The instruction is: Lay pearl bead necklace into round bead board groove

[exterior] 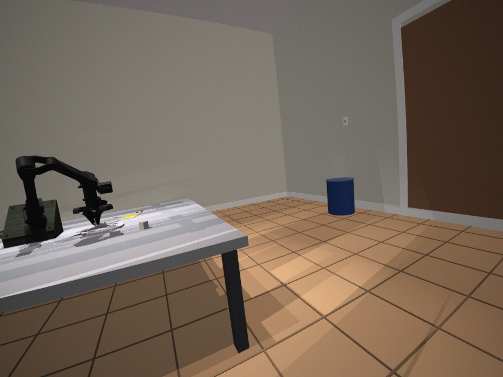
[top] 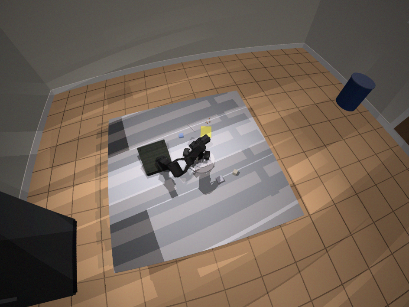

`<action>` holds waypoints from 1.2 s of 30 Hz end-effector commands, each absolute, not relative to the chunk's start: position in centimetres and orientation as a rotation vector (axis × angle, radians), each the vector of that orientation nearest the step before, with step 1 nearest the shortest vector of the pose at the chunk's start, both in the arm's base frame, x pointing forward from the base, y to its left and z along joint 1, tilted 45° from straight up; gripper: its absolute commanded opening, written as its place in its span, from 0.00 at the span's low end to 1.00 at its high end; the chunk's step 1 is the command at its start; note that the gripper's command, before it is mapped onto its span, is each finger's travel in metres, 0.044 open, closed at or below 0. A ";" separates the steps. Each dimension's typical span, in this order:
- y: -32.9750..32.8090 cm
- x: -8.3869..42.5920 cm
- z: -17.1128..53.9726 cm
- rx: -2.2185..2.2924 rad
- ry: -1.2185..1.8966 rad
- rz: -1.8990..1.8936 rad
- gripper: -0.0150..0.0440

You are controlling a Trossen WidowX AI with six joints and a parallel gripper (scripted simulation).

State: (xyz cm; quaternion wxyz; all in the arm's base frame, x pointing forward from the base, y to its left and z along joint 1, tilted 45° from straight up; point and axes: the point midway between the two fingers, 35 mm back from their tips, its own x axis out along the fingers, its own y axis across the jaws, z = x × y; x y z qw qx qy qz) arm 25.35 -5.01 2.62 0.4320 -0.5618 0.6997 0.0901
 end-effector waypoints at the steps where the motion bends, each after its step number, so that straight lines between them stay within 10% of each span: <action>1: -4.4 25.5 3.3 -1.396 1.732 0.221 0.25; 36: -5.6 24.7 1.8 -1.389 1.722 0.216 0.30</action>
